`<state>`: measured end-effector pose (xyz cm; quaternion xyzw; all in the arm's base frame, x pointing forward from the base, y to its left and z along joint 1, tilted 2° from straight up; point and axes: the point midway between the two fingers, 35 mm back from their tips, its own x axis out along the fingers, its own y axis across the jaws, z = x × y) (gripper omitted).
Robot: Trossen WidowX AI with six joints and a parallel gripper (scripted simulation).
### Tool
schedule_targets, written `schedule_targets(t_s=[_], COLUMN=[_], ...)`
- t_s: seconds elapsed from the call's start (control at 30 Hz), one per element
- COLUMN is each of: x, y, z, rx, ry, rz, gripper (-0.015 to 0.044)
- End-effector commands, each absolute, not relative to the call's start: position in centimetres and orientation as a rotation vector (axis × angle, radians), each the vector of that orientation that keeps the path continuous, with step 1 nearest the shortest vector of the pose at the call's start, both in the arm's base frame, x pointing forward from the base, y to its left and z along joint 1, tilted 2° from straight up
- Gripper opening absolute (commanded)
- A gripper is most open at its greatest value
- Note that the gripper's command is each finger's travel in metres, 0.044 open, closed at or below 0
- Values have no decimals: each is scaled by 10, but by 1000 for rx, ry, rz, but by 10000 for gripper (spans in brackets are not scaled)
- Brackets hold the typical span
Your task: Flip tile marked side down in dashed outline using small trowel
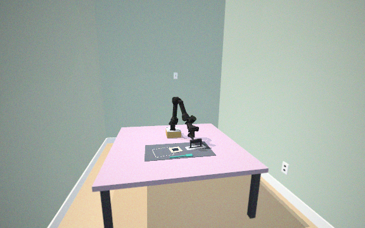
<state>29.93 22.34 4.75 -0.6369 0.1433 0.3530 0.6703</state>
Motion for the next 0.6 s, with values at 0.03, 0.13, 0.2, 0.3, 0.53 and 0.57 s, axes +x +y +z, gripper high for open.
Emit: schedule_targets(t_s=[0.03,0.13,0.2,0.3,0.53,0.57], x=[293,292,292,294,302,303], y=[218,218,218,219,222,223], z=[45,45,45,44,38,37], rx=[-1562,-1567,-1567,-1567,-1566,-1566], ry=[257,255,255,255,255,255], rz=[799,800,800,800,800,800], gripper=[300,300,300,300,300,300])
